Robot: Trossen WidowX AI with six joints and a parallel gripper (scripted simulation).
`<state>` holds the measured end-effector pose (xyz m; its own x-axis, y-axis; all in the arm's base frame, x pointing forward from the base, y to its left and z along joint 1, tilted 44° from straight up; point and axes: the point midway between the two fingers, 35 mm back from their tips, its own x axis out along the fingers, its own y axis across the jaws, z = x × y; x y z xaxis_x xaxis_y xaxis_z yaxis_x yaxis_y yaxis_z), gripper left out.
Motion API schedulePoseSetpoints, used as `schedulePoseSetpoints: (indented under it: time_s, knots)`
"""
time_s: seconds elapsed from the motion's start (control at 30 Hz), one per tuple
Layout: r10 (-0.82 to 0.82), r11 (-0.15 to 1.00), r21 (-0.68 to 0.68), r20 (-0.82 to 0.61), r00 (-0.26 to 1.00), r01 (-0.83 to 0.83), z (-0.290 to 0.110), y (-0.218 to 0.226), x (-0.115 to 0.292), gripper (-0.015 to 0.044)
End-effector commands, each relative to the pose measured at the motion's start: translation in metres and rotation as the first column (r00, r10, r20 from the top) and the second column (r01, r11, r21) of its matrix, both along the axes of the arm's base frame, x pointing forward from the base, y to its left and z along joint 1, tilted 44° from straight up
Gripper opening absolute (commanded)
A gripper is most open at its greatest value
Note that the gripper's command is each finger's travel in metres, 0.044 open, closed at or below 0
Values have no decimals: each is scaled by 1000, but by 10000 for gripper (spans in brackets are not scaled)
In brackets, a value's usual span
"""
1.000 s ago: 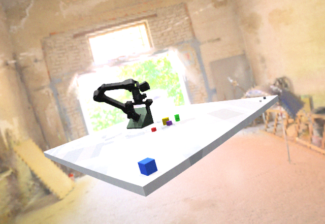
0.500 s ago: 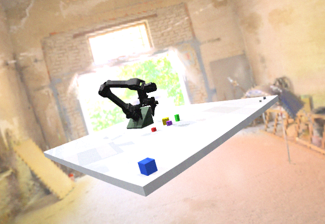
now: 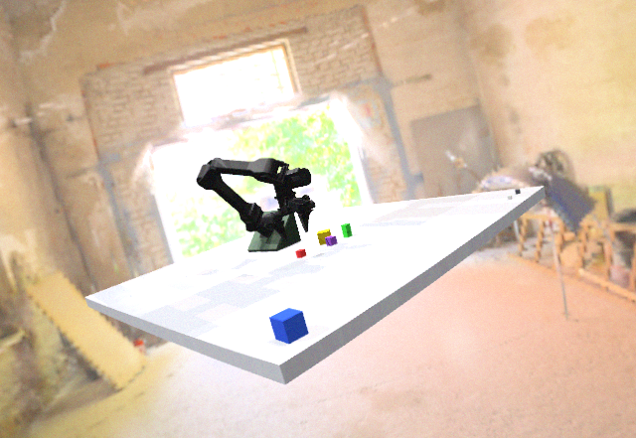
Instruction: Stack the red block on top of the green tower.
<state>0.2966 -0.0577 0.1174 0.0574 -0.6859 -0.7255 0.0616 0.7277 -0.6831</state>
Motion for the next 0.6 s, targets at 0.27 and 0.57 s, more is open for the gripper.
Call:
schedulePoseSetpoints:
  time_s: [0.27, 0.57]
  knots:
    - [-6, 1000, -2, -19, 1000, 6, -25, -22, -1, 440]
    - [-6, 1000, -2, -19, 1000, 6, -35, -31, 0, 440]
